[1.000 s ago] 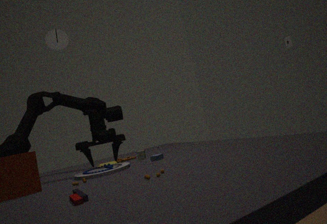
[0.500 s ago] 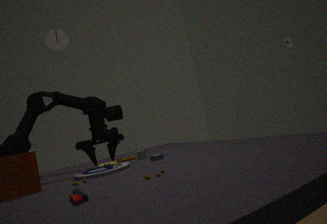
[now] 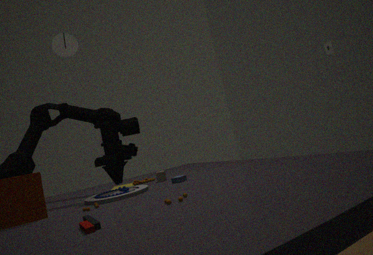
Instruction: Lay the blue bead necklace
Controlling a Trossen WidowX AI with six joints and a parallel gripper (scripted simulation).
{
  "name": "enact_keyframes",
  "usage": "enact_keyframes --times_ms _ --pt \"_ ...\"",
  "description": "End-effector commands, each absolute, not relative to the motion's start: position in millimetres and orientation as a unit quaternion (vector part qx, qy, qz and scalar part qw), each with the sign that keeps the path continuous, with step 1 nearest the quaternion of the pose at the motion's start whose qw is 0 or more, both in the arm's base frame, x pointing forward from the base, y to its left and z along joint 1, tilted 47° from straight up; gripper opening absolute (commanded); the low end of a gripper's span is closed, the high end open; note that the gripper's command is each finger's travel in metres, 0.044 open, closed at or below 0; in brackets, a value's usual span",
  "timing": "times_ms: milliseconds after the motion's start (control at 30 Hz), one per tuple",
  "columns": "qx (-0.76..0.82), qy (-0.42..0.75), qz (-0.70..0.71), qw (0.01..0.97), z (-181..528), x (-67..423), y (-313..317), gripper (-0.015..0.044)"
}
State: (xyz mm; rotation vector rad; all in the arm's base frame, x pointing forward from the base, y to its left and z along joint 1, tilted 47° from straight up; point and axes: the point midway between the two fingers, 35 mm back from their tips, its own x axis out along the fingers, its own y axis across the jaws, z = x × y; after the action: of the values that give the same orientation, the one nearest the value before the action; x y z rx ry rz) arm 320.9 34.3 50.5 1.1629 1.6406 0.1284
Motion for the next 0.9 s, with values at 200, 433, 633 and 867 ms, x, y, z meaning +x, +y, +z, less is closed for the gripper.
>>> enact_keyframes --times_ms 200,433,633,867 --pt "0.148 0.569 0.394 0.707 55.5 318.5 21.1 0.012" --pt "0.039 0.502 0.476 0.721 57.0 317.8 17.7 0.012" --pt "-0.056 0.436 0.538 0.72 58.3 317.3 15.0 0.012" --pt "-0.166 0.347 0.599 0.702 59.3 316.8 12.7 0.012"
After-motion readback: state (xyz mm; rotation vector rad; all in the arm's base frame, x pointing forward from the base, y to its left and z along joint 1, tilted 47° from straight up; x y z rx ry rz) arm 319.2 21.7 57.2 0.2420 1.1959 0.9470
